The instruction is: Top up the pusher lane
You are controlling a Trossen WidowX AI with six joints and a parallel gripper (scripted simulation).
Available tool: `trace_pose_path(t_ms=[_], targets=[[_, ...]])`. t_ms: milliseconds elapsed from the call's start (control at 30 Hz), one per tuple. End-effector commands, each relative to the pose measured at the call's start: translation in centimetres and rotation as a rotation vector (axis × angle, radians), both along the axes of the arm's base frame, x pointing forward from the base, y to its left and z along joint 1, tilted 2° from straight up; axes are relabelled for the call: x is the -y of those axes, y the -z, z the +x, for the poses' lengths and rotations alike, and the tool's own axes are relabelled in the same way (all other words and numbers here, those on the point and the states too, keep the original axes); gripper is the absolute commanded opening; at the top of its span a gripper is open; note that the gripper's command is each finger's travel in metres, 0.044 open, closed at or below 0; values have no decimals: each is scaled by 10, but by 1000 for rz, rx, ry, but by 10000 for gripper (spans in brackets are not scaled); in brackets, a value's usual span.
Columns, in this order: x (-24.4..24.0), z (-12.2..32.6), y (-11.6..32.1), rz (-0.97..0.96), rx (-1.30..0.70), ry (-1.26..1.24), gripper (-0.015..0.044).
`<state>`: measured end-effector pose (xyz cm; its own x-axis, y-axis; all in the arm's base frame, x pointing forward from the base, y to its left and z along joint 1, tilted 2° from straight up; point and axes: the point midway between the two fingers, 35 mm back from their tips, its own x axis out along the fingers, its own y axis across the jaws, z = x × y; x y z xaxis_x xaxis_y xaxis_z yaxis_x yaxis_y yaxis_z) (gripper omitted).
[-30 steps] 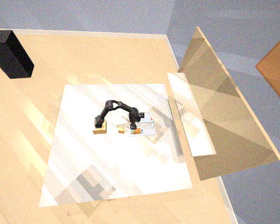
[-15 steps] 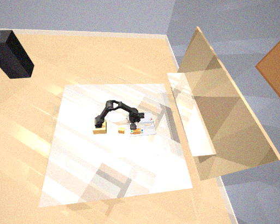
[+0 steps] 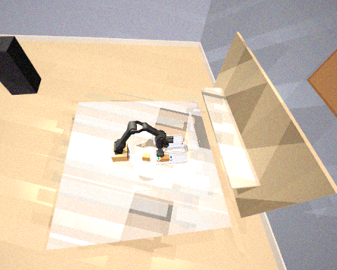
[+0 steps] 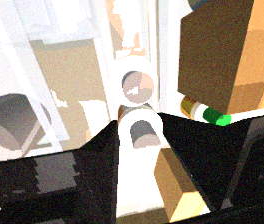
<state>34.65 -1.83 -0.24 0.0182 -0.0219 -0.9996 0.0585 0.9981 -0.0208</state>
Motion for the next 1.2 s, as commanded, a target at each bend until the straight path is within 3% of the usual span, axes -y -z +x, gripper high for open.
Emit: trace_pose_path(t_ms=[0, 1167], targets=[[0, 8, 0, 3, 34, -3, 0], [0, 4, 9, 3, 34, -3, 0]])
